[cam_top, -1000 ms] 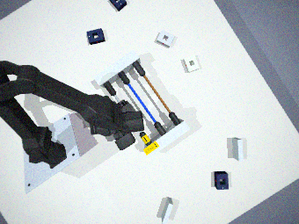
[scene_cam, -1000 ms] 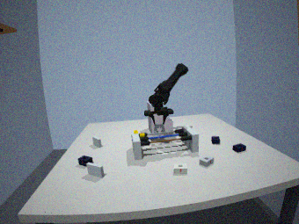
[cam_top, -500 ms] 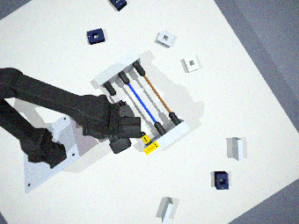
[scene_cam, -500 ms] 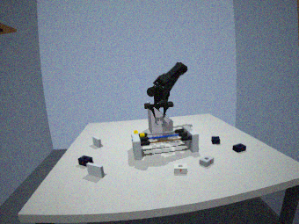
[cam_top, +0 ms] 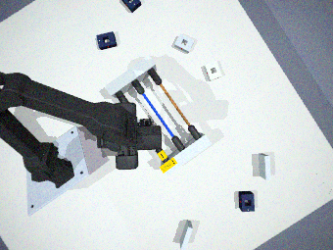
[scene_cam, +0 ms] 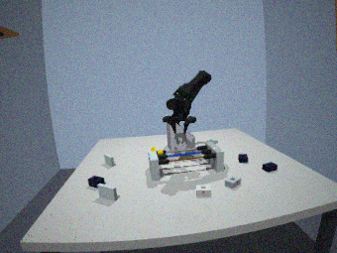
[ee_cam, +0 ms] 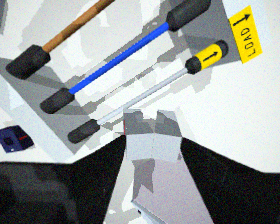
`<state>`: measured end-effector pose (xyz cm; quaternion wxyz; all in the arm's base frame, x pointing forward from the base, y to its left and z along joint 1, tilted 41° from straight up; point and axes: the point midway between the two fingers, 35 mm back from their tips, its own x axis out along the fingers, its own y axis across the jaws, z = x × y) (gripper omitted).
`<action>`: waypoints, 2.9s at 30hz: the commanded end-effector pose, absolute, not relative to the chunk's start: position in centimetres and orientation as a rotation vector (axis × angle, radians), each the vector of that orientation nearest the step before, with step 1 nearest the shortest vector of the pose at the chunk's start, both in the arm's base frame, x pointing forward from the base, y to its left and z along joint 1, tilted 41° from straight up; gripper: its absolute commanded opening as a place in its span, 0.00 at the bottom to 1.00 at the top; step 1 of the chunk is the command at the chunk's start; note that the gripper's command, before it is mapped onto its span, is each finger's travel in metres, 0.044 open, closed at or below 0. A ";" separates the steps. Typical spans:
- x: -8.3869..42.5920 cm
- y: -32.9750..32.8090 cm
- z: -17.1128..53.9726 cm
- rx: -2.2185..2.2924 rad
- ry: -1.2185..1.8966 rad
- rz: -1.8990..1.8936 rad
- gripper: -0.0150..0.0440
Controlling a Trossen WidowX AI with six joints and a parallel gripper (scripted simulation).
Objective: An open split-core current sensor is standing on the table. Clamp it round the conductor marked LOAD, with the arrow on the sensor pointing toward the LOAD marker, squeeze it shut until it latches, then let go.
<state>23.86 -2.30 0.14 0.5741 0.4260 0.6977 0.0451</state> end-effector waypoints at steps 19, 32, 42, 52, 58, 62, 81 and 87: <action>26.4 -2.2 0.0 1.535 1.690 -0.513 0.25; 27.2 -1.9 -0.2 1.728 1.673 -0.771 0.25; 27.4 -1.0 -1.4 1.728 1.672 -0.772 0.25; 27.5 0.0 -2.6 1.728 1.672 -0.772 0.25; 27.5 0.7 -3.3 1.729 1.672 -0.771 0.25; 27.4 1.1 -3.8 1.729 1.673 -0.770 0.25; 27.4 1.4 -4.1 1.719 1.675 -0.768 0.25; 27.4 1.4 -4.1 1.719 1.675 -0.768 0.25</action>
